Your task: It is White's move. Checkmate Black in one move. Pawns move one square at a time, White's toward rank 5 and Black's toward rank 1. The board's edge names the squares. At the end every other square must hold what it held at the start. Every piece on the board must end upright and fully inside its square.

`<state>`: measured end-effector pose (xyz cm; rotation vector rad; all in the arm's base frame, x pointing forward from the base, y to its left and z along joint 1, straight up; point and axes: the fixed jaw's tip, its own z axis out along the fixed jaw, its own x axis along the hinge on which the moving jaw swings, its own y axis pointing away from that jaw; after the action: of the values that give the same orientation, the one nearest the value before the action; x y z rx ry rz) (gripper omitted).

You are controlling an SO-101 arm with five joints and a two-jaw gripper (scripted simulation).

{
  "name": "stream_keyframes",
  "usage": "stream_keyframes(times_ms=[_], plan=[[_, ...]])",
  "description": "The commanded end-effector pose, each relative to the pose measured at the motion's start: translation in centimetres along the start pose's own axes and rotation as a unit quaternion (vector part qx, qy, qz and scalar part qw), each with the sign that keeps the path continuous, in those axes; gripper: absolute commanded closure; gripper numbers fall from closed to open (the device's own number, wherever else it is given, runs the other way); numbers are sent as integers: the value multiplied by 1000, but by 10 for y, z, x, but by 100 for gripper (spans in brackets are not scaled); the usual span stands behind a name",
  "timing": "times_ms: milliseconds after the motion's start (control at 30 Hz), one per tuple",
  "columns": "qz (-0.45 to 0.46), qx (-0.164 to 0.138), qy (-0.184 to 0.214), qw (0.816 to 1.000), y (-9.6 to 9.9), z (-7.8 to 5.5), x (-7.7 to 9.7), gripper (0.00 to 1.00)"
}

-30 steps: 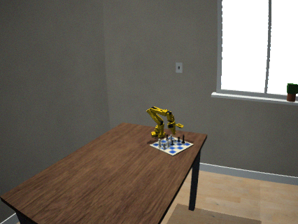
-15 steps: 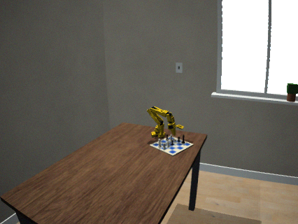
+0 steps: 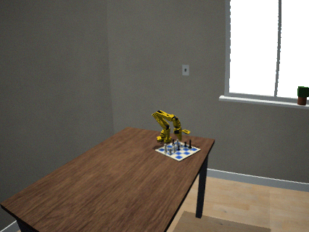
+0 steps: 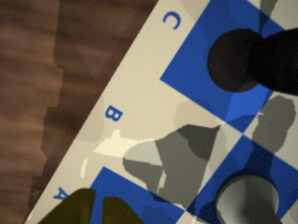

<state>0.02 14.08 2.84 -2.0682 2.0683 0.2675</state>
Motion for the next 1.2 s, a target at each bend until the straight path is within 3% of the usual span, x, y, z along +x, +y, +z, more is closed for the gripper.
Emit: stream_keyframes(times_ms=[0,700,1000,1167], plan=[[-4,-2,-2,1000,1,1,1,100],[-4,-2,-2,1000,1,0,1,100],[-4,-2,-2,1000,1,-17,-4,100],[-4,-2,-2,1000,1,-37,-9,100]])
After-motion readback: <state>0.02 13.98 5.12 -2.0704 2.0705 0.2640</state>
